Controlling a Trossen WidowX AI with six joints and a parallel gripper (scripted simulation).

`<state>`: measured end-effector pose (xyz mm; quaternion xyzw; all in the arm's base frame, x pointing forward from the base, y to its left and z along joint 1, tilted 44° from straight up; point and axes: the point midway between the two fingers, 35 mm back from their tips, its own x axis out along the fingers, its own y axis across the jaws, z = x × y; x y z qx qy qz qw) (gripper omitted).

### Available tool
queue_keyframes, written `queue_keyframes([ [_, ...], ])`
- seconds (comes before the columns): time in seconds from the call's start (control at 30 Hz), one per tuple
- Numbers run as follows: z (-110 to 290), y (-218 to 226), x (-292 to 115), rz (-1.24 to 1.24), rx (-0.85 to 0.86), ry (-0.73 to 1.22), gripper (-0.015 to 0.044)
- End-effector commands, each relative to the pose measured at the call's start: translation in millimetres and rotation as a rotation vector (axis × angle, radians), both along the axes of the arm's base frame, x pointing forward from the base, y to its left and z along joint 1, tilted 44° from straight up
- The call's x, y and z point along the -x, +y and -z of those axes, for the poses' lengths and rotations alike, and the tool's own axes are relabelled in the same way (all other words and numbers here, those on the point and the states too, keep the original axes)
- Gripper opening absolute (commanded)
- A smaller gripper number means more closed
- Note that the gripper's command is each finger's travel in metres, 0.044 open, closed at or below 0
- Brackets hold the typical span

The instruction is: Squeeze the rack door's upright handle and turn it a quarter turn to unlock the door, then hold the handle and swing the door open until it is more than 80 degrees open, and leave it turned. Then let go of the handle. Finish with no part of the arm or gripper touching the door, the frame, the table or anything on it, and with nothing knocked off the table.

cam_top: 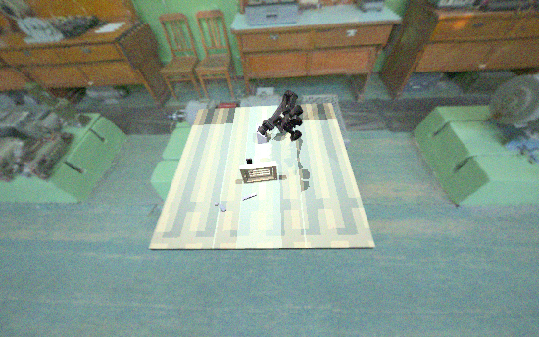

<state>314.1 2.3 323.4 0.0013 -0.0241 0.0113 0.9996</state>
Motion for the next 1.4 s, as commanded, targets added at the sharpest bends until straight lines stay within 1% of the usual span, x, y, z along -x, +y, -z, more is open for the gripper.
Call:
queue_keyframes([
  [0.0,0,0,0,0.000,0.000,0.002,0.0374],
  [0.1,5,-1,-5,0.000,0.005,0.031,0.0295],
  [0.13,8,-2,-8,0.001,0.008,0.049,0.0292],
  [0.73,79,-22,-55,-0.052,0.117,0.475,0.0292],
  [1.37,155,-44,-72,-0.206,0.149,0.896,0.0292],
])
